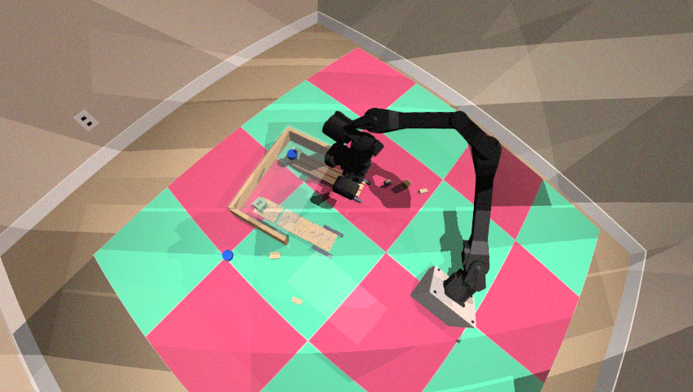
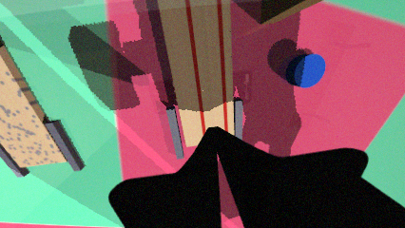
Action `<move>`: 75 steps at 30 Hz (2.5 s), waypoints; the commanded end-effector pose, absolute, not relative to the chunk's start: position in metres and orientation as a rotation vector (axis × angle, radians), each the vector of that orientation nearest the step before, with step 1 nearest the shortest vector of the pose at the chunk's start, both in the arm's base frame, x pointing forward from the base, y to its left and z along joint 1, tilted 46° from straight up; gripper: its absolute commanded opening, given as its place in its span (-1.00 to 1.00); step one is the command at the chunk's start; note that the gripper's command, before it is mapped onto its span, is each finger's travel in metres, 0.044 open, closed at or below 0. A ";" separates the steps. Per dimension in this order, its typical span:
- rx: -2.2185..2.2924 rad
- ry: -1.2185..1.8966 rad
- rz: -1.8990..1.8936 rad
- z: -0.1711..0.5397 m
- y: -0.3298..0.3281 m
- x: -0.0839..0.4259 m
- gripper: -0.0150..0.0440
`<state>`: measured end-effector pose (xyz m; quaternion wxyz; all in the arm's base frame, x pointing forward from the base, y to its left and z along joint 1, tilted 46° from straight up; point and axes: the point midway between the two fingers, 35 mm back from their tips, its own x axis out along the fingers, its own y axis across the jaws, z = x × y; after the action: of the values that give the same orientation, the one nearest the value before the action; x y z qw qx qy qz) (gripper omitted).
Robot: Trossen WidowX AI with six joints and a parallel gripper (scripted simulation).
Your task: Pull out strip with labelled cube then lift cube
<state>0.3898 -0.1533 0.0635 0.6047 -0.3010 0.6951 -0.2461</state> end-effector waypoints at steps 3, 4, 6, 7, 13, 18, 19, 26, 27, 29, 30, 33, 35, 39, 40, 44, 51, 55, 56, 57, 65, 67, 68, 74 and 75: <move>-0.698 1.612 -0.567 0.056 -0.160 0.388 -0.49; -0.698 1.612 -0.568 0.055 -0.161 0.387 -0.49; -0.698 1.612 -0.568 0.053 -0.163 0.387 -0.49; -0.698 1.612 -0.568 0.052 -0.165 0.386 -0.49; -0.699 1.612 -0.569 0.045 -0.171 0.384 -0.49; -0.699 1.612 -0.569 0.043 -0.173 0.383 -0.49; -0.699 1.612 -0.569 0.043 -0.173 0.383 -0.49; -0.699 1.612 -0.569 0.043 -0.173 0.383 -0.49; -0.699 1.612 -0.569 0.043 -0.173 0.383 -0.49; -0.699 1.612 -0.569 0.043 -0.173 0.383 -0.49; -0.699 1.612 -0.569 0.043 -0.173 0.383 -0.49; -0.699 1.612 -0.569 0.043 -0.173 0.383 -0.49; -0.699 1.612 -0.569 0.043 -0.173 0.383 -0.49; -0.699 1.612 -0.569 0.043 -0.173 0.383 -0.49; -0.699 1.612 -0.569 0.043 -0.173 0.383 -0.49; -0.699 1.612 -0.569 0.042 -0.174 0.383 -0.49; -0.699 1.612 -0.569 0.042 -0.174 0.383 -0.49; -0.699 1.612 -0.569 0.042 -0.174 0.383 -0.49; -0.699 1.612 -0.569 0.042 -0.174 0.383 -0.49; -0.700 1.612 -0.569 0.042 -0.174 0.383 -0.49; -0.700 1.612 -0.569 0.041 -0.175 0.383 -0.49; -0.700 1.612 -0.569 0.041 -0.175 0.383 -0.49; -0.700 1.612 -0.569 0.041 -0.175 0.383 -0.49; -0.700 1.612 -0.569 0.040 -0.176 0.382 -0.49; -0.700 1.612 -0.569 0.041 -0.176 0.382 -0.49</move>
<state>0.3826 -0.1727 0.0416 0.6027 -0.3034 0.6965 -0.2439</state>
